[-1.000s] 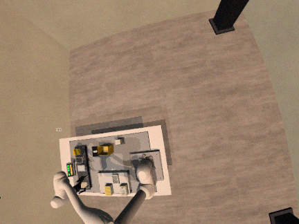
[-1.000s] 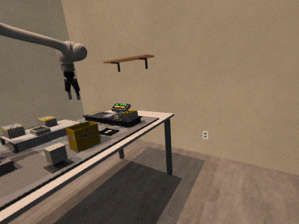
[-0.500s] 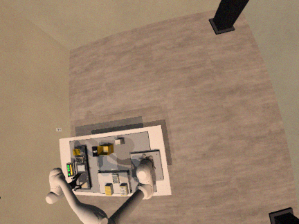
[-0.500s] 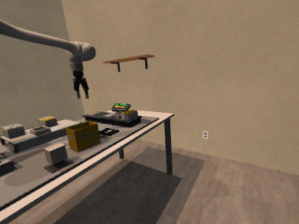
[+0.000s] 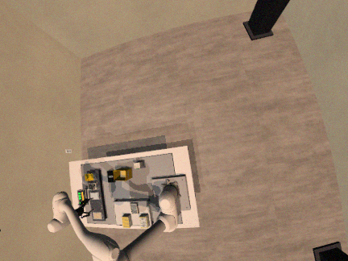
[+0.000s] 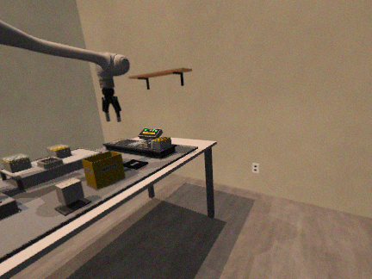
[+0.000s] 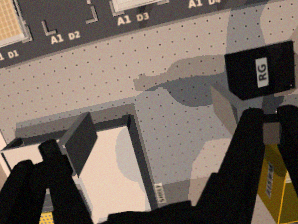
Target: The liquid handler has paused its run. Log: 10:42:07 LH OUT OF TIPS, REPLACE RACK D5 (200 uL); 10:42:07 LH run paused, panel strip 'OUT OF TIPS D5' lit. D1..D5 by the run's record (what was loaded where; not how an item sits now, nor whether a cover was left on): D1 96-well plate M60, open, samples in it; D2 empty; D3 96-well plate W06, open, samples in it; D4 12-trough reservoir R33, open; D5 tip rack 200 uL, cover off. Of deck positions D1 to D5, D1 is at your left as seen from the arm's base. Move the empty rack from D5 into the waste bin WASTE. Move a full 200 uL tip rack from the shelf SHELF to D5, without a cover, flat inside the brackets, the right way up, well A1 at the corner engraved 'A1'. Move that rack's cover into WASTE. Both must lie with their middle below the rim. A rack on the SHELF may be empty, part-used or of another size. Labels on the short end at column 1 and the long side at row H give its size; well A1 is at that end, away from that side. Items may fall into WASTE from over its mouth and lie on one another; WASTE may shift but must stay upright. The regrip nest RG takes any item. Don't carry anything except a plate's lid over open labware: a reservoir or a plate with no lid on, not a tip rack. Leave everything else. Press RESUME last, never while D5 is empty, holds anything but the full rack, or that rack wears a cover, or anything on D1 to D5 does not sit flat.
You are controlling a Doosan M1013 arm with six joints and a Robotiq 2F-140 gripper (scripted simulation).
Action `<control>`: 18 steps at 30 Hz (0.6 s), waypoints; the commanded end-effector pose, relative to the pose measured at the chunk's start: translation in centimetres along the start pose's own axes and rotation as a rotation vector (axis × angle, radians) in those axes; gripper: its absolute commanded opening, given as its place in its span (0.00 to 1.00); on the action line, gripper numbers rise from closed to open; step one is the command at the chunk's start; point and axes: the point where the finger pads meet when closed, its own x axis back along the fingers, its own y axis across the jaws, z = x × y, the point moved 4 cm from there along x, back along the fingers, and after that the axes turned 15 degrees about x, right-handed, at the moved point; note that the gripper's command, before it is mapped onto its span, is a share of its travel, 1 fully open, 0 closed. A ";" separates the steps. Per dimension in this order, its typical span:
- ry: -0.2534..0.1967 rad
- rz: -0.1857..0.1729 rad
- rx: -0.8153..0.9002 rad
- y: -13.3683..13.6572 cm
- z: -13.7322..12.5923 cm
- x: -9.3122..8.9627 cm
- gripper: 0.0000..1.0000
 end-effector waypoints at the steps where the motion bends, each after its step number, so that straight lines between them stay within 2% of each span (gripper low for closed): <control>1: 0.000 0.000 0.000 1.1 1.0 0.0 0.77; 10: 0.000 0.000 0.007 2.0 0.8 0.4 0.77; 18: 0.000 0.000 0.007 5.9 -0.3 0.4 0.77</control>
